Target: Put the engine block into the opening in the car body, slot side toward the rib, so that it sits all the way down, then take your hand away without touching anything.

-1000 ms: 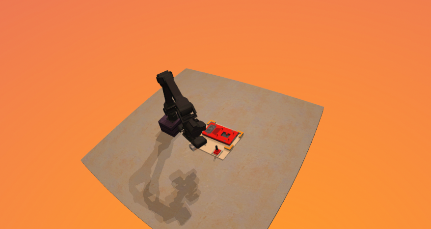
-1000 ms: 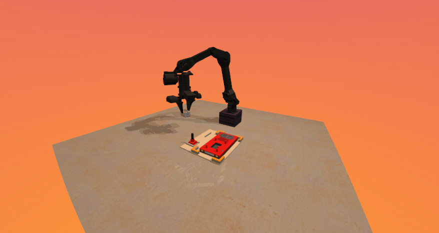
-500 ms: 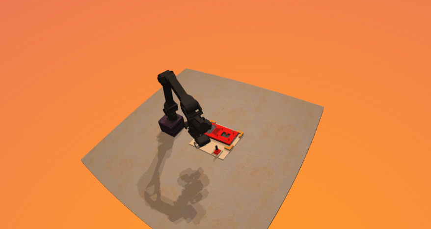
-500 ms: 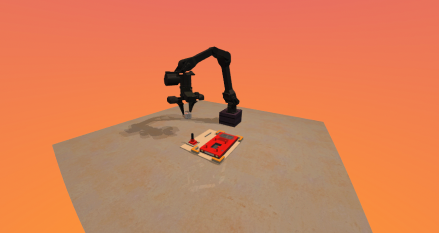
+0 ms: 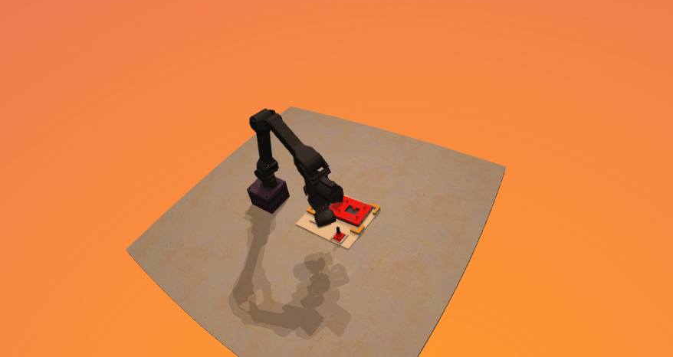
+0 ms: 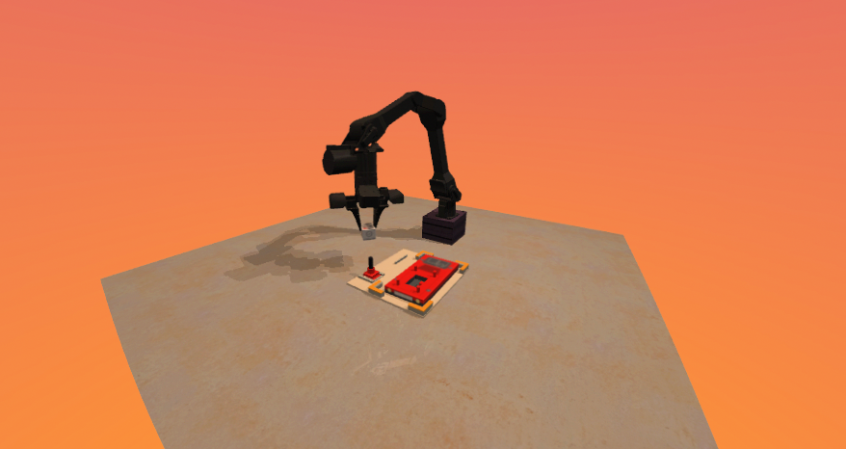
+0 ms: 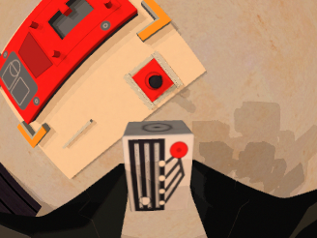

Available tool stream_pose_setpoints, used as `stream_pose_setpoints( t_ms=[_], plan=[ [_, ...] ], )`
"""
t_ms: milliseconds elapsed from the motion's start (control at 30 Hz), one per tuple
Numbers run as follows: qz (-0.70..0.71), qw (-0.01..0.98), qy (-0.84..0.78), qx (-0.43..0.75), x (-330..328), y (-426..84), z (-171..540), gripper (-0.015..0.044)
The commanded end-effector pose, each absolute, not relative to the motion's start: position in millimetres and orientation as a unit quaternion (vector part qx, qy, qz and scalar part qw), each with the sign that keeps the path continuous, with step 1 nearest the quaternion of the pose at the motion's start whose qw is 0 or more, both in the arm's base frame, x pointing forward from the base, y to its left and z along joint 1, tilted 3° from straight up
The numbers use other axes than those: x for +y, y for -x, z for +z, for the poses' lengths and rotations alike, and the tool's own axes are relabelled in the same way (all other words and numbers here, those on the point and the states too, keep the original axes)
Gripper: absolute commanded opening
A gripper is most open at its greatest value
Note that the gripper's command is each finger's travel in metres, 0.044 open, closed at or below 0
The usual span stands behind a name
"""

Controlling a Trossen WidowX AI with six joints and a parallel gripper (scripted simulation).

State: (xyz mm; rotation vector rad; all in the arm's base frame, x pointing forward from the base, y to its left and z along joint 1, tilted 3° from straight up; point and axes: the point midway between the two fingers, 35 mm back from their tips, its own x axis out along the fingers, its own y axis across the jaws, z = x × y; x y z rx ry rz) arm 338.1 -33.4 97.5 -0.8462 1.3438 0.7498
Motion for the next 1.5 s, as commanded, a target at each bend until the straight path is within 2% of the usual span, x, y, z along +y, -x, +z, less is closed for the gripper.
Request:
stream_pose_setpoints(
  t_ms=[0,1467],
  plan=[
    [0.307,0.648,0.347,0.605,-21,-338,90,0.0000],
    [0.072,0.732,0.084,0.672,114,-332,44,0.0000]
  ],
)
